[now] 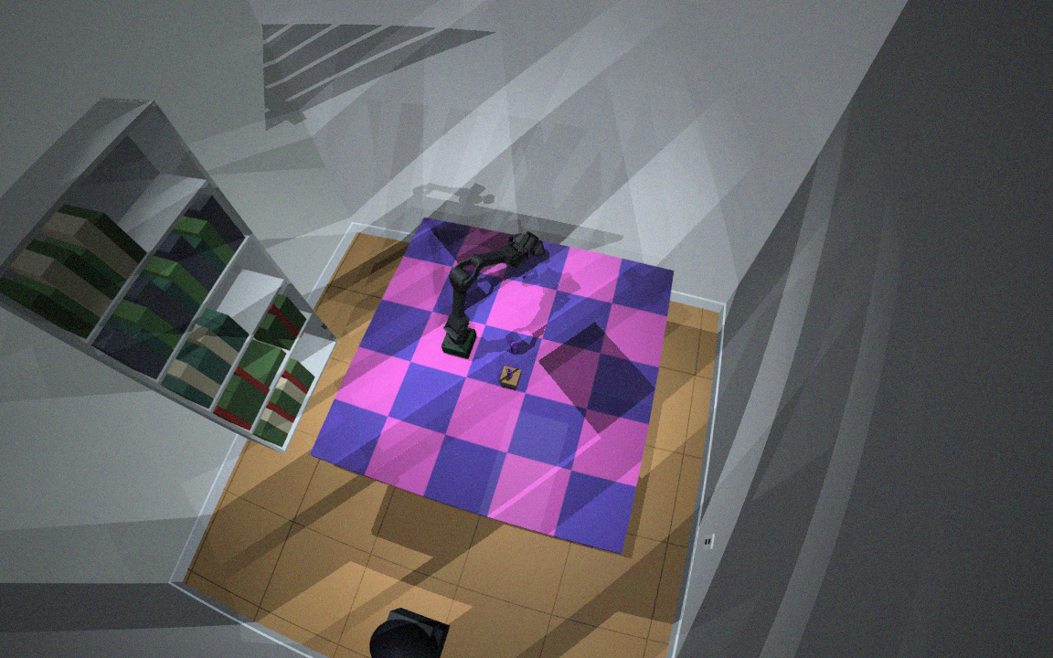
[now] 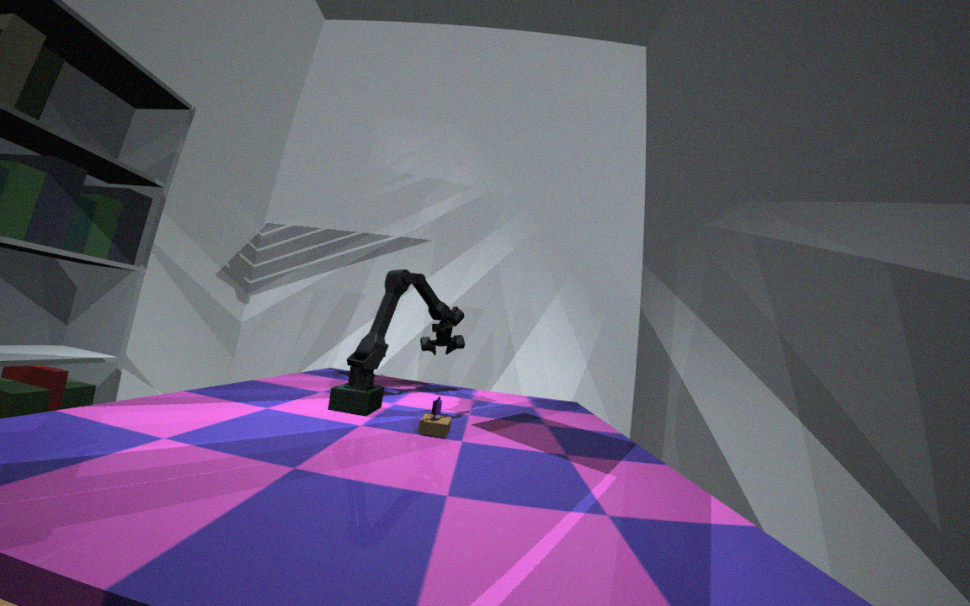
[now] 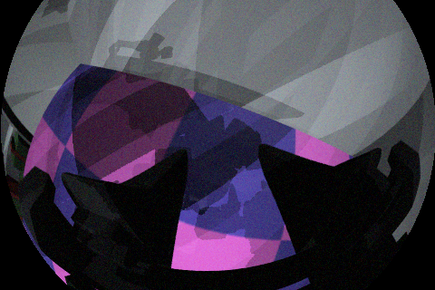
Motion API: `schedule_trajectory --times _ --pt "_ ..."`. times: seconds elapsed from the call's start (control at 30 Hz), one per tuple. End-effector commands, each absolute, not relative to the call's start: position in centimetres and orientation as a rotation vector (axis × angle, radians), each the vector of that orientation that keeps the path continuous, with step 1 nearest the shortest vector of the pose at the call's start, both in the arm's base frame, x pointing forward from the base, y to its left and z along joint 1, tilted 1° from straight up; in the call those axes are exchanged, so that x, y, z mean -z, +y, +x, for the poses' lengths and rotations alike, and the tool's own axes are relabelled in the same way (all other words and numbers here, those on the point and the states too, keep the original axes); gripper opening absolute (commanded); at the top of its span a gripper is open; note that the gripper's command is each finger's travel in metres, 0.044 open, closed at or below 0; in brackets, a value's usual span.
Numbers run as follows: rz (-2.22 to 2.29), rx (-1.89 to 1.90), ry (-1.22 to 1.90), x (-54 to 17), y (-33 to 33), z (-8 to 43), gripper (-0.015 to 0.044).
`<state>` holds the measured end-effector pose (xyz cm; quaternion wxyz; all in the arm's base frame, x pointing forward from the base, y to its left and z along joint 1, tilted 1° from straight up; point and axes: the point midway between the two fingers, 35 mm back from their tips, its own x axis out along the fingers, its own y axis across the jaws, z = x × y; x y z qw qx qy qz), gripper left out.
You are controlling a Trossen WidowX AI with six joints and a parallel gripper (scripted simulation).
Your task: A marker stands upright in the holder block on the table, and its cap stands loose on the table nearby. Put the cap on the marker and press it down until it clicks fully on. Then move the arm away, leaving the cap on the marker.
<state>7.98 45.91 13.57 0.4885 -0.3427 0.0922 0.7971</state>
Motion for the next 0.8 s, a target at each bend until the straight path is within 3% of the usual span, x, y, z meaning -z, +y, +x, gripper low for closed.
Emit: schedule_trajectory --times 0.0,0.33,0.77 --pt "-0.743 -1.739 0.526 -12.5 42.3 12.3 0.0243" --pt "-0.351 -0.968 1.201 -9.9 29.3 21.3 0.0243" --pt "0.175 0.070 1.536 -8.7 11.6 23.0 0.0243"
